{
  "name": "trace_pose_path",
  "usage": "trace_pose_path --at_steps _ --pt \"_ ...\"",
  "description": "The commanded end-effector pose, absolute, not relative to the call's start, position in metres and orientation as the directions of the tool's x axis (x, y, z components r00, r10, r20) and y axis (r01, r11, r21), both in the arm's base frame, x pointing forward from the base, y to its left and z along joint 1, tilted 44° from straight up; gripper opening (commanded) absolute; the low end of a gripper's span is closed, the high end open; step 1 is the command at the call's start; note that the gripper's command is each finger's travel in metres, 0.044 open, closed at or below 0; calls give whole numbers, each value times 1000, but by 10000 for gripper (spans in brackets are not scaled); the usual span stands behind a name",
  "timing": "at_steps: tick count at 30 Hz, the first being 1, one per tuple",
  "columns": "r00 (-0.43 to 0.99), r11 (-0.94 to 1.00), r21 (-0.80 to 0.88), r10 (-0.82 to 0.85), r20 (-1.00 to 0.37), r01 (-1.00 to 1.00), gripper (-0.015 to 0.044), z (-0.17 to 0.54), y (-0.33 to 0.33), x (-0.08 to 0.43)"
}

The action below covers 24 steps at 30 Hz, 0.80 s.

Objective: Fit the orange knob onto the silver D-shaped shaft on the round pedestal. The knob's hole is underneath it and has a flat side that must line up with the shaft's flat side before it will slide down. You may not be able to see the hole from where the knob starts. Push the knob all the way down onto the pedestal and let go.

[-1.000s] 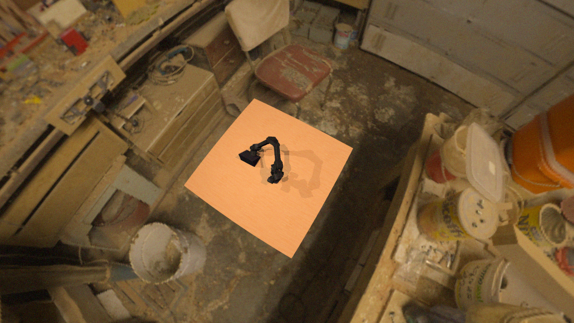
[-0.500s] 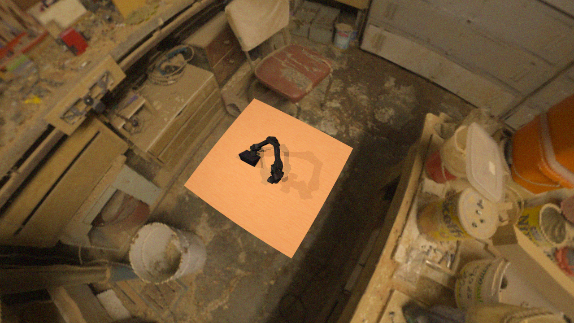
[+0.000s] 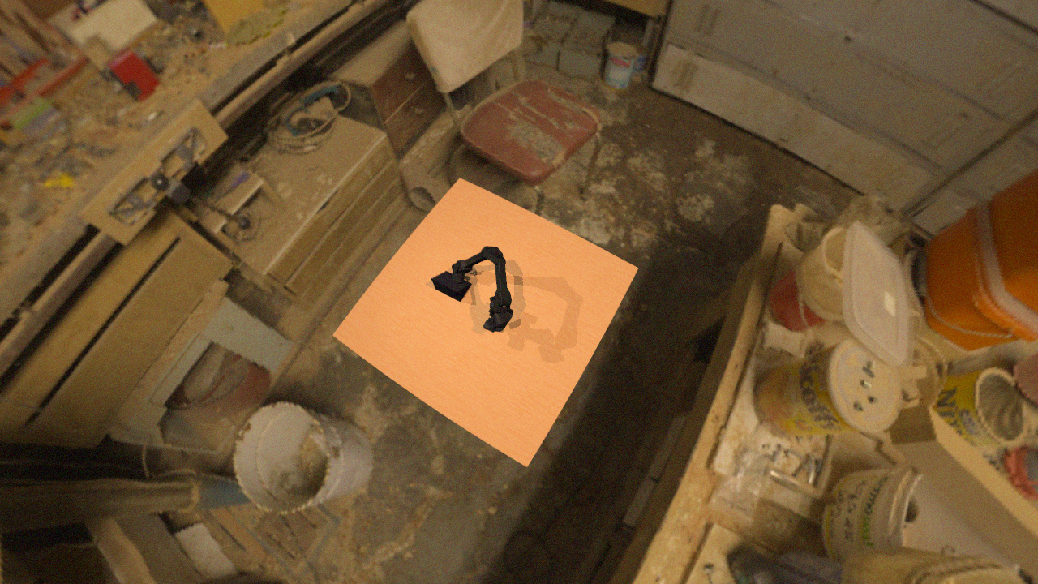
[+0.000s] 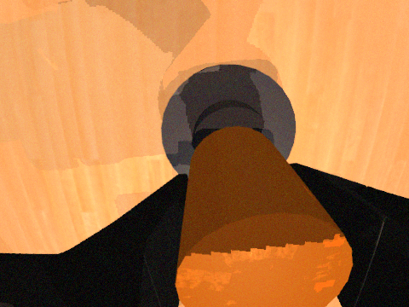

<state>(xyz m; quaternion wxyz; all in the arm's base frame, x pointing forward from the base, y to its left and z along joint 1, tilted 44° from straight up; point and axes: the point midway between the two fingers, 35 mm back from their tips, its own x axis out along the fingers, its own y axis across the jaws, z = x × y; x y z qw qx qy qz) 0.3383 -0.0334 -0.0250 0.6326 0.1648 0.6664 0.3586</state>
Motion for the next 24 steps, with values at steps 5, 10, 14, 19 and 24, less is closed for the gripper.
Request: trace_pose_path --at_steps 5,10,14,19,24 --pt "-141 645 665 670 -729 -377 0 -23 -34 342" --pt "-141 645 665 670 -729 -377 0 -26 -33 343" --pt "-141 645 665 670 -729 -377 0 -27 -33 343" --pt "-141 645 665 670 -729 -377 0 -27 -34 342" --pt "-141 645 665 670 -729 -377 0 -26 -34 340"
